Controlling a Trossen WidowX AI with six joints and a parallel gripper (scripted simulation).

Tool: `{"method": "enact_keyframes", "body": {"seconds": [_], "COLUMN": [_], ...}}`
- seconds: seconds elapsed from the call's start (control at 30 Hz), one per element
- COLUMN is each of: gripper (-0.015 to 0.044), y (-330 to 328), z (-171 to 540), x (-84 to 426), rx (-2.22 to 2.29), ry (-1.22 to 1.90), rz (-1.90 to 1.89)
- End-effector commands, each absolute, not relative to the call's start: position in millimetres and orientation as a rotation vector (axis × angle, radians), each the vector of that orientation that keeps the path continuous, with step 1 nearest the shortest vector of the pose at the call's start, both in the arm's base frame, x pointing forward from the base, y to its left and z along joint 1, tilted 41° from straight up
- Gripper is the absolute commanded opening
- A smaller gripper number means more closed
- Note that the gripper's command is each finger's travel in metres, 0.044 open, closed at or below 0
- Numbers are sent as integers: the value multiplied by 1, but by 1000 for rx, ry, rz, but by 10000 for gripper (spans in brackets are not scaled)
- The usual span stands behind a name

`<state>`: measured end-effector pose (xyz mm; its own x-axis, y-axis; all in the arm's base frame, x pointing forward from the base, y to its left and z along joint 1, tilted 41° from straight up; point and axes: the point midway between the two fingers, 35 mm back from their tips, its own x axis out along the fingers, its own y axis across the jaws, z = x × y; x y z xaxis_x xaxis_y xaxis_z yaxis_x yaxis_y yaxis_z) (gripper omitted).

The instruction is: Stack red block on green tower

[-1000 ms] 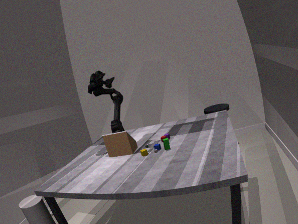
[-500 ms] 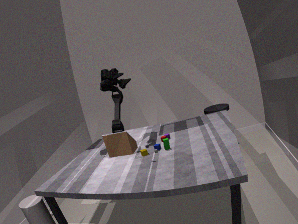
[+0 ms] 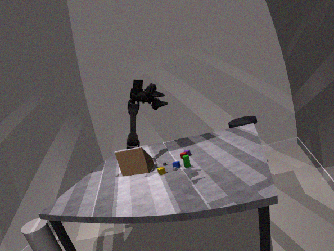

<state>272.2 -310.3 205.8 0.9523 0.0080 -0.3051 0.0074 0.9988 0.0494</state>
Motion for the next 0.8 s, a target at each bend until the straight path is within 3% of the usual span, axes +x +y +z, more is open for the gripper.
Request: {"method": "enact_keyframes", "body": {"seconds": [0.0,0.4,0.77], "gripper": [440,440,440], "y": [-287,-184,-78], "z": [190,137,101], "x": [295,343,343], "rx": [7,-155,-355], "ry": [376,587,728], "rz": [84,460,903]}}
